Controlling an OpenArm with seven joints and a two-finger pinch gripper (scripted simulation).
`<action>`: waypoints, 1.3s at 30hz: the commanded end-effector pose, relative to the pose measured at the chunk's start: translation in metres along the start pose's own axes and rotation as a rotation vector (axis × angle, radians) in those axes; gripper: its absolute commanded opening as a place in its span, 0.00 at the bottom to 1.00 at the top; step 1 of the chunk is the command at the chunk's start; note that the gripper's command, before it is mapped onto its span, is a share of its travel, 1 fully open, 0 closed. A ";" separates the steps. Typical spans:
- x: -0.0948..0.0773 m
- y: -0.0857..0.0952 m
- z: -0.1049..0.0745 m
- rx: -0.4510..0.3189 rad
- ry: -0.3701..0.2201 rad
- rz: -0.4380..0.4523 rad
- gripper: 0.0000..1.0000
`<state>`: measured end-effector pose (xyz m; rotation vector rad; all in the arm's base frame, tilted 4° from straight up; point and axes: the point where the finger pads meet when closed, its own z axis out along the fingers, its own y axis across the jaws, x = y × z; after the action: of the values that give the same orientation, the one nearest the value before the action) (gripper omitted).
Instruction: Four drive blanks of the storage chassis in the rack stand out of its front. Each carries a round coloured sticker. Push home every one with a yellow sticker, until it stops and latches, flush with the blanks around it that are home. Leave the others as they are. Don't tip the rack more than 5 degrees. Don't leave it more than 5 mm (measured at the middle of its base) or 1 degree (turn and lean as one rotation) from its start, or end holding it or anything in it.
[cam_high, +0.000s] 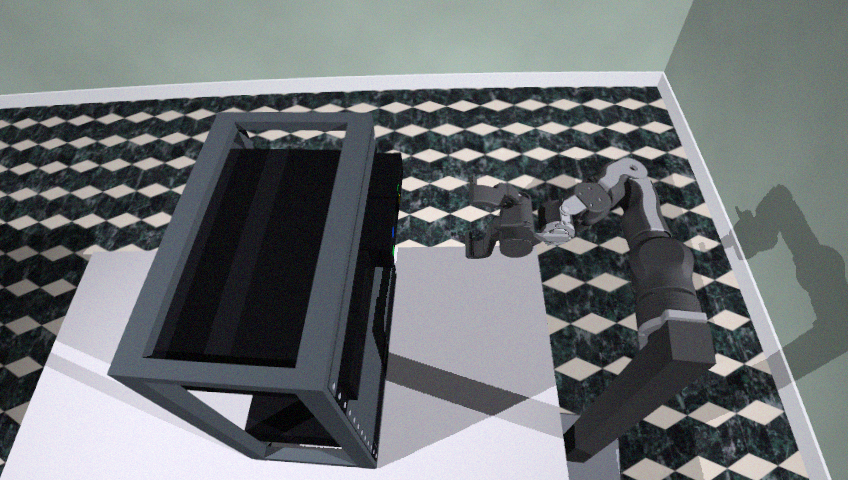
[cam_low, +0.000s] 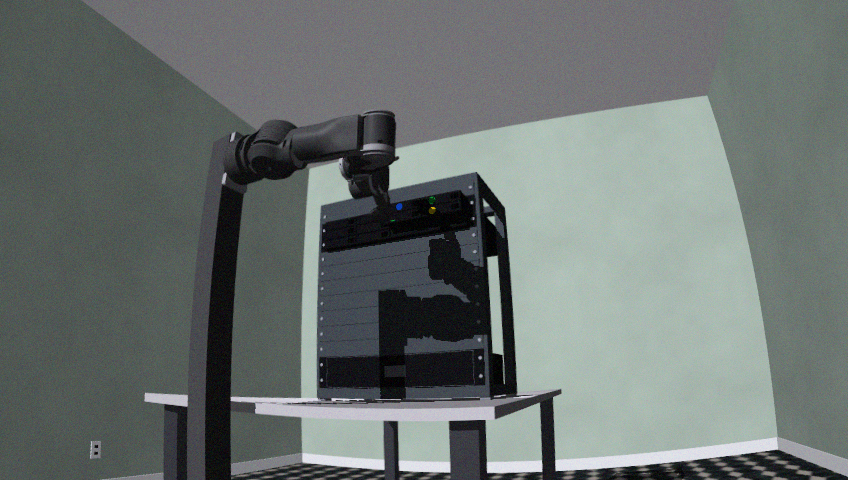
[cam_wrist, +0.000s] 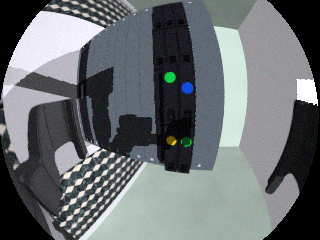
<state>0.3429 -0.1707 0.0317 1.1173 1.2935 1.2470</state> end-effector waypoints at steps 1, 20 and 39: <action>-0.001 -0.001 0.003 0.008 -0.014 -0.012 1.00; 0.032 0.006 0.063 0.010 -0.016 -0.011 1.00; 0.041 0.008 0.080 0.010 -0.015 -0.011 1.00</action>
<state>0.4190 -0.1220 0.0368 1.1260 1.2950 1.2246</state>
